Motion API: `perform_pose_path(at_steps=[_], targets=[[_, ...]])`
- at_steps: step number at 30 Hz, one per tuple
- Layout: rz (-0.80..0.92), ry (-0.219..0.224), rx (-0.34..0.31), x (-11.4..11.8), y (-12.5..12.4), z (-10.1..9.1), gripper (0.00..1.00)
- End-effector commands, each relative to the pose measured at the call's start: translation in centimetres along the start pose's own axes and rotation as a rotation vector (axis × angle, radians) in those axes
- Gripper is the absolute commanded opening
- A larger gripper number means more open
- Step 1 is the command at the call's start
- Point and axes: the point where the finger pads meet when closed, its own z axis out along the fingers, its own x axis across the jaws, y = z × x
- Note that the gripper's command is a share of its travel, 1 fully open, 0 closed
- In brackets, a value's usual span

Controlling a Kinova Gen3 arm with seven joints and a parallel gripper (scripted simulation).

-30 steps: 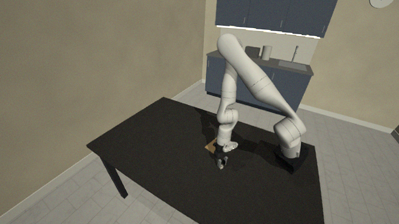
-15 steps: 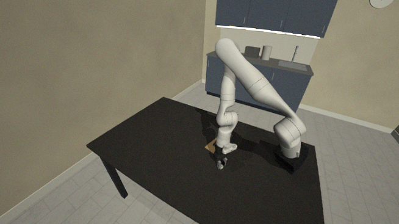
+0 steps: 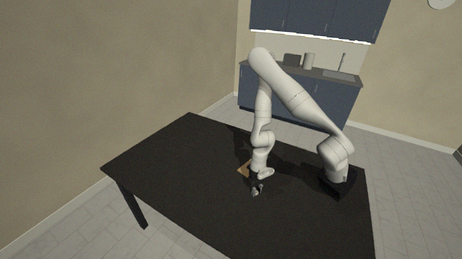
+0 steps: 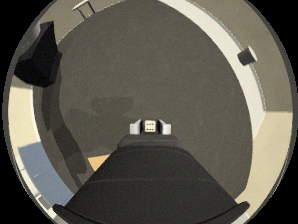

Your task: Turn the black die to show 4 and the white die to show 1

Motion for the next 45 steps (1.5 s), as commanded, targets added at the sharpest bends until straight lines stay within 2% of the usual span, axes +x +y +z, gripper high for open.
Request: perform_pose_path(at_steps=[1,29,30,45], targets=[[0.0,0.0,0.0,0.0,-0.01,-0.01,0.7],[0.0,0.0,0.0,0.0,-0.01,-0.01,0.7],[0.0,0.0,0.0,0.0,-0.01,-0.01,0.4],[0.0,0.0,0.0,0.0,-0.01,-0.01,0.4]])
